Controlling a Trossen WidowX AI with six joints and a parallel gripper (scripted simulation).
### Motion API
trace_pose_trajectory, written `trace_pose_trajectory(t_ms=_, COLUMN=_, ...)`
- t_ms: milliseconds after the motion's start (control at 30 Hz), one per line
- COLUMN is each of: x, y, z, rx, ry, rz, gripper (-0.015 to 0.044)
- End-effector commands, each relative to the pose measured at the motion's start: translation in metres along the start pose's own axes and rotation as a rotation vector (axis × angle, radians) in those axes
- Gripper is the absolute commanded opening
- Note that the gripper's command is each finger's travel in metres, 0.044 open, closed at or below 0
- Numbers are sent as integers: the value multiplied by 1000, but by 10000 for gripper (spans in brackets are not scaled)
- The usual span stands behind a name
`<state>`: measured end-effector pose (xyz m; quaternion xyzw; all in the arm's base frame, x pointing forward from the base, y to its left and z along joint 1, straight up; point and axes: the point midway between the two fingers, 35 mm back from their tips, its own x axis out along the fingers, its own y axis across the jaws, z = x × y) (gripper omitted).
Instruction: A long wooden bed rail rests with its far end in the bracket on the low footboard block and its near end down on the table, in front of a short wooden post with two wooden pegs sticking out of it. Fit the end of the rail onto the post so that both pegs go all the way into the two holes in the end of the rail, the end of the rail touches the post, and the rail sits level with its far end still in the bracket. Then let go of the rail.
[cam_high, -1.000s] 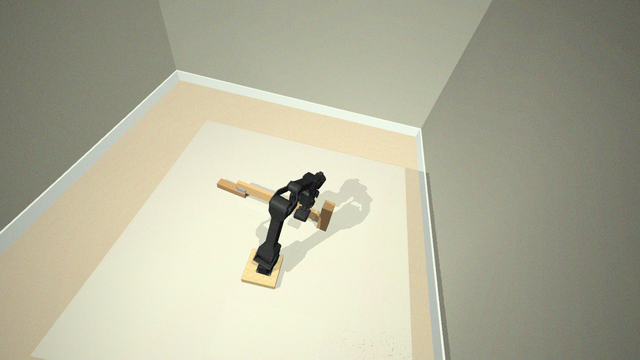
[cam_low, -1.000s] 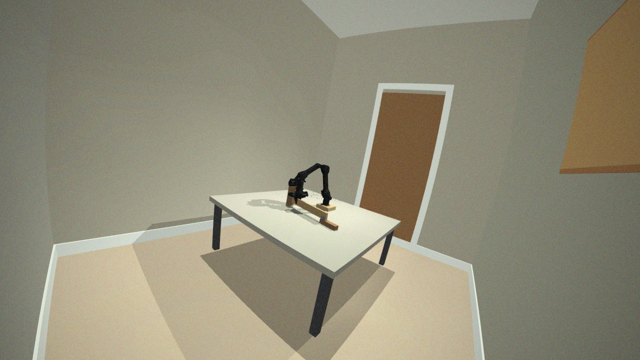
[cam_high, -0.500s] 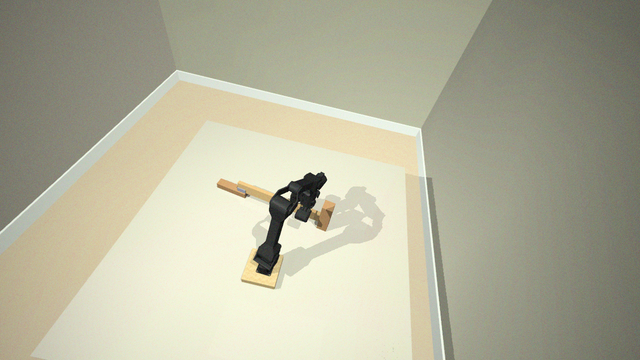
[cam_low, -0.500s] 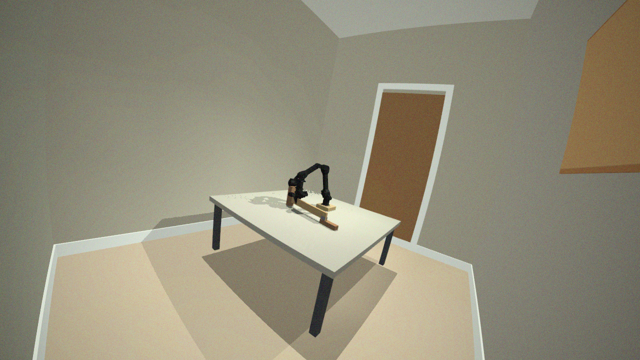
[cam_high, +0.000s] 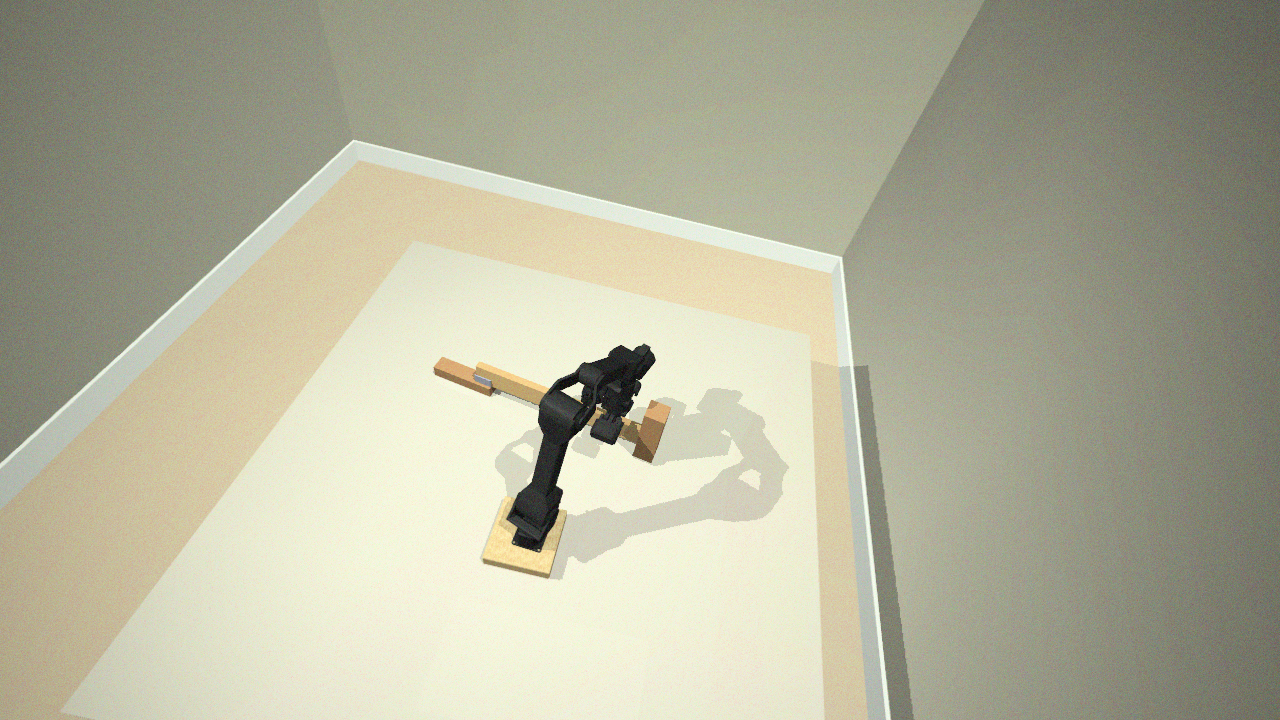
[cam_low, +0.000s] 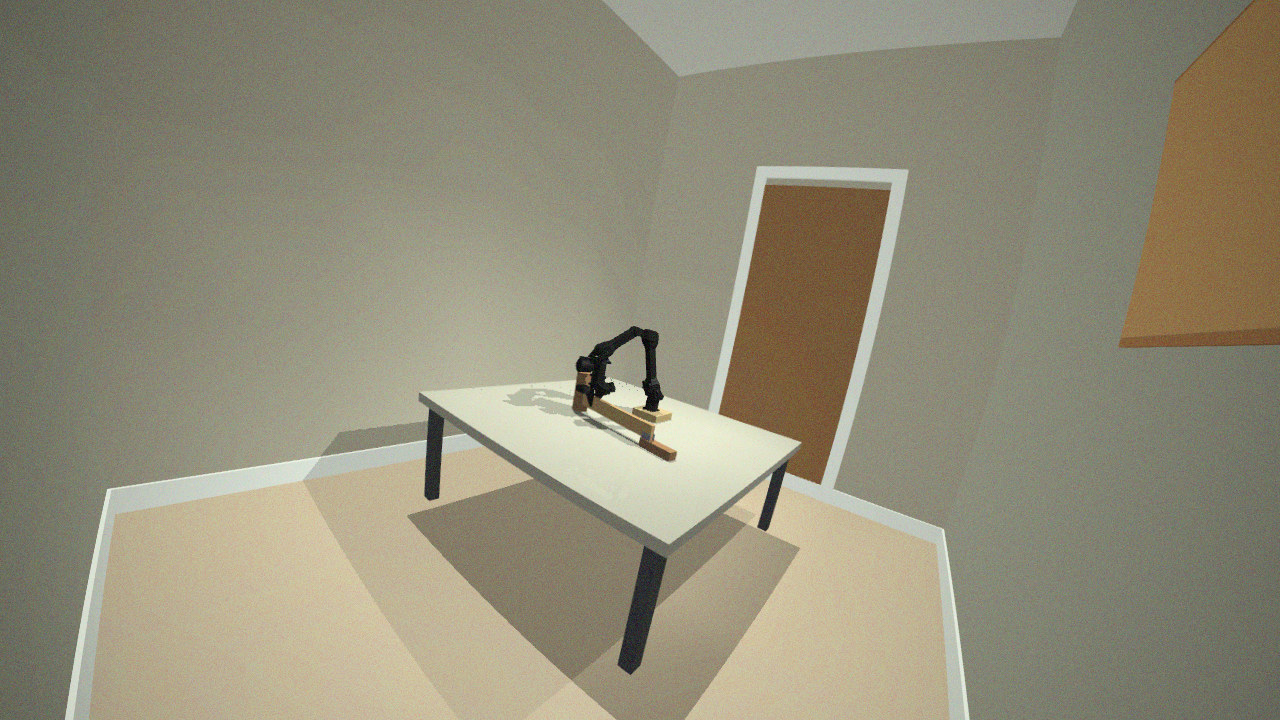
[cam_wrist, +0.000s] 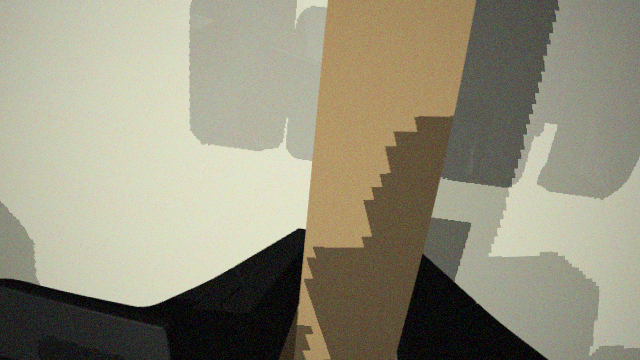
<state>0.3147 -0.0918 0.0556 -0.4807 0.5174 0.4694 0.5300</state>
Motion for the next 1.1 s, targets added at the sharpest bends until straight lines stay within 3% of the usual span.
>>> trace_pose_trajectory(t_ms=0, x=0, y=0, z=0, rx=0, ry=0, rz=1, gripper=210)
trace_pose_trajectory(t_ms=300, x=0, y=0, z=0, rx=0, ry=0, rz=1, gripper=440)
trace_pose_trajectory(t_ms=600, x=-30, y=0, z=31, rx=0, ry=2, rz=-4, gripper=440)
trace_pose_trajectory(t_ms=1067, x=-30, y=0, z=31, rx=0, ry=2, rz=-4, gripper=440)
